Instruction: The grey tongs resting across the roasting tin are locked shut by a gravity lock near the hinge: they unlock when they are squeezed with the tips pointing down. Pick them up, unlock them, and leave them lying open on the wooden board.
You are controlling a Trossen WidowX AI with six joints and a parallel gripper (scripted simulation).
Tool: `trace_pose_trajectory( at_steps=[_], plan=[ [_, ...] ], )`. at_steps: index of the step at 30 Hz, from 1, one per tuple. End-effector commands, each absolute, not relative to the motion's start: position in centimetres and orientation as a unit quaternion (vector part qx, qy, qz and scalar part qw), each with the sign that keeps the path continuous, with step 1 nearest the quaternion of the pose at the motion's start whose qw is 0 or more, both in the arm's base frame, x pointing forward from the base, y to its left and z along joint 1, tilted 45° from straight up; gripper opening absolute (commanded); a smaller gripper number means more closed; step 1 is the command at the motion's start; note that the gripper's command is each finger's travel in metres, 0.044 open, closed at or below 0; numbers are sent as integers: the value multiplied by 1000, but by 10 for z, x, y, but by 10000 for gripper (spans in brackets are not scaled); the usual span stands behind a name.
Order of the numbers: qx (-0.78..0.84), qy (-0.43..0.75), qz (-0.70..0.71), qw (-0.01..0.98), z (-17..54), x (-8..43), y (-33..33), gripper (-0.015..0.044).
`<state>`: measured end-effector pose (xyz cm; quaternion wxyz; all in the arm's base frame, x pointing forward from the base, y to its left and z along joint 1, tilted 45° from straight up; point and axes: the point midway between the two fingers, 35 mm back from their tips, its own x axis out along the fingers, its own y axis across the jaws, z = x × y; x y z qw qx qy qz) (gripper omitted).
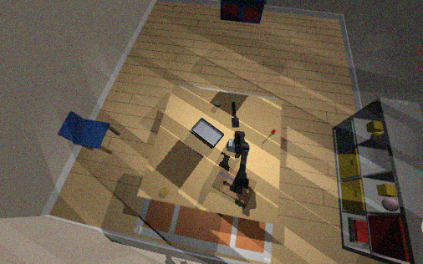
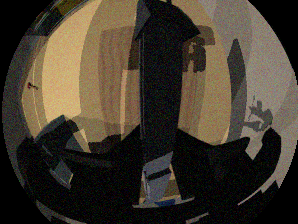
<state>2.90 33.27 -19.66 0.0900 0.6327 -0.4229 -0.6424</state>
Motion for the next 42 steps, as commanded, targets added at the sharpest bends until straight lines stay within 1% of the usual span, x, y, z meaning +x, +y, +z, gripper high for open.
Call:
trace_pose_trajectory(
  at_steps=[1, 42],
  plan=[
    [636, -423, -640, 89, -202, 29, 329, -150],
    [637, -419, -641, 83, -253, 17, 287, -150]
  ],
)
